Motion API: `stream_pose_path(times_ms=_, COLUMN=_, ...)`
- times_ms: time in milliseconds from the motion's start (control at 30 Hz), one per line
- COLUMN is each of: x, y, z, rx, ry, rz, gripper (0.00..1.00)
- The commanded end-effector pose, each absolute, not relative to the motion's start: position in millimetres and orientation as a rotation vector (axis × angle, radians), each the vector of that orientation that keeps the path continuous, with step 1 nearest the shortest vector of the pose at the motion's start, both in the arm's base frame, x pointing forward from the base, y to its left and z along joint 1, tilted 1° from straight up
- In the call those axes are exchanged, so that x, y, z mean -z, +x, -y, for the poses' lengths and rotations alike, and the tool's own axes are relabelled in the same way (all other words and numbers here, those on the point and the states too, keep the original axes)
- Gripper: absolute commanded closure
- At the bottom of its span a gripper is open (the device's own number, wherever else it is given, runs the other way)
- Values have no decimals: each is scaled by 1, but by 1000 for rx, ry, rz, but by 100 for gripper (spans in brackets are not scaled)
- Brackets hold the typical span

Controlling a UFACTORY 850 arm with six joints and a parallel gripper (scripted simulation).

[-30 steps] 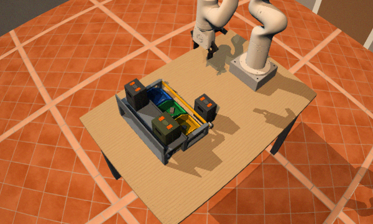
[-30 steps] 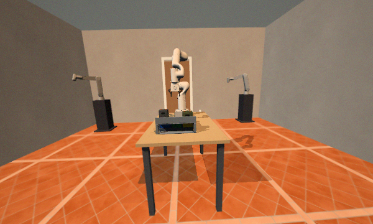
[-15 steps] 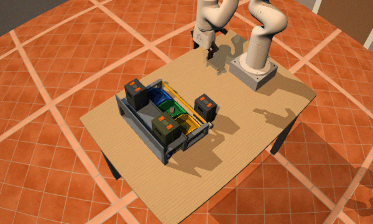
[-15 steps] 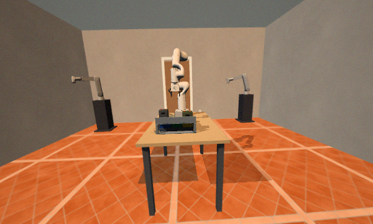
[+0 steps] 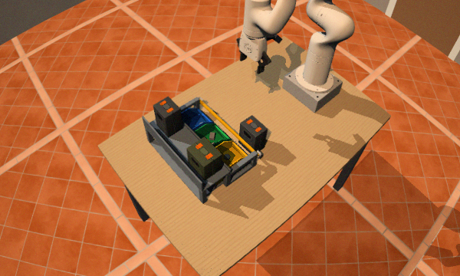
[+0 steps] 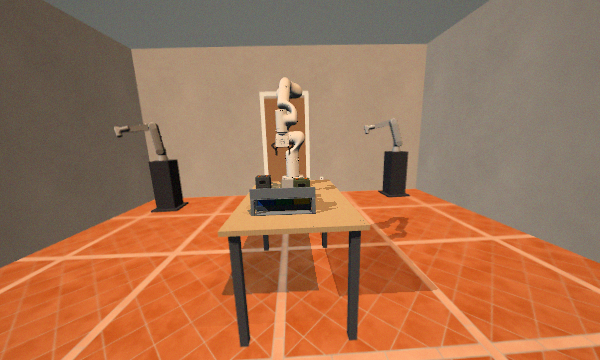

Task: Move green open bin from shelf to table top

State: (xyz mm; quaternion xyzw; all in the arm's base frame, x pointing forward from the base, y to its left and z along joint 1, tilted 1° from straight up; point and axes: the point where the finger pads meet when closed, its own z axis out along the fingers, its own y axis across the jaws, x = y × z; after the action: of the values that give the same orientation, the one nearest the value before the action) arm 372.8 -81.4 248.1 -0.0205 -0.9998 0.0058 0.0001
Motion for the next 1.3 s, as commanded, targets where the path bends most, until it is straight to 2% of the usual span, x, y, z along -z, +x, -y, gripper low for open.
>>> stream_pose_path(times_ms=0, x=-249, y=372, z=78, rx=-19, ry=-64, rz=3142, gripper=0)
stream_pose_path(times_ms=1267, x=-249, y=371, z=75, rx=-19, ry=-64, rz=3142, gripper=0)
